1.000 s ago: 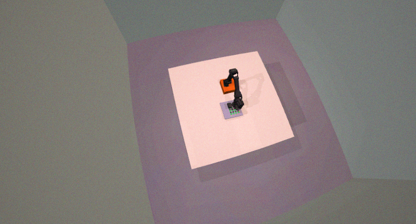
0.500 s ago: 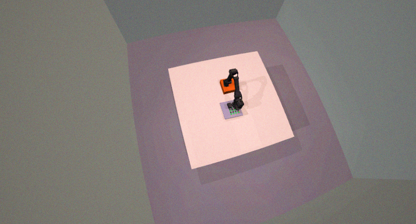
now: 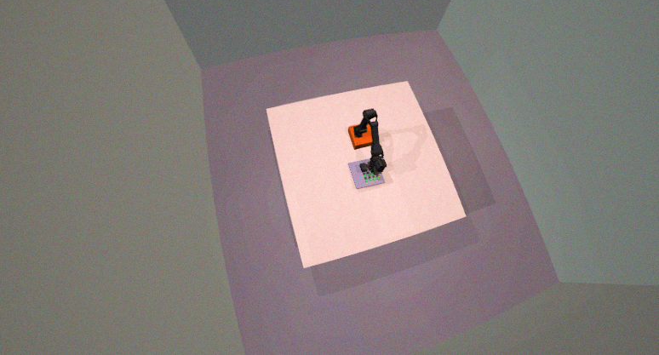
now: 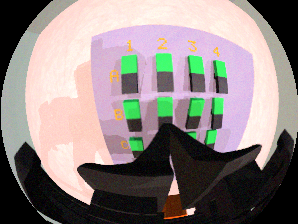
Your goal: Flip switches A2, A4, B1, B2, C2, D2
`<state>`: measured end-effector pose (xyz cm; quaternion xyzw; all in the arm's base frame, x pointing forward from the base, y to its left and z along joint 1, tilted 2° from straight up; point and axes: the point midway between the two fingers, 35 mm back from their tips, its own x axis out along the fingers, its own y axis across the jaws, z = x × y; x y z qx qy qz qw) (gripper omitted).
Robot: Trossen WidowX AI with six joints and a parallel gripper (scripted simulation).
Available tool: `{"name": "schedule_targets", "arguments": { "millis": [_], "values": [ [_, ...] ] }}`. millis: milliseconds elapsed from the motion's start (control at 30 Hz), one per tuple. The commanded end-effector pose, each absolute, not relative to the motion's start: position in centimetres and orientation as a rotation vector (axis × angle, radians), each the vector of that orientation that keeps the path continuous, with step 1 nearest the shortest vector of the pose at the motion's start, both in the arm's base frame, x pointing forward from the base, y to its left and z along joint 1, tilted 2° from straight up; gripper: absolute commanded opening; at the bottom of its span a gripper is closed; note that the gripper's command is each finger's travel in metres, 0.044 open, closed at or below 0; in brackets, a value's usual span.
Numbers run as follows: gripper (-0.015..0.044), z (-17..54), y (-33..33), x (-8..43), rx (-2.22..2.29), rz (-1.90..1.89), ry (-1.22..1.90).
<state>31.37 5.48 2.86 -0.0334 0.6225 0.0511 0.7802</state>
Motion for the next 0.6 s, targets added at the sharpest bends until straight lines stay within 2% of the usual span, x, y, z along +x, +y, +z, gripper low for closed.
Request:
{"name": "schedule_targets", "arguments": {
  "millis": [0, 567],
  "values": [
    [0.0000, 2.75, 5.55, 31.39, -0.072, 0.116, 1.345],
    [0.0000, 2.53, 5.56, 31.43, -0.072, 0.116, 1.345]
  ]
}}
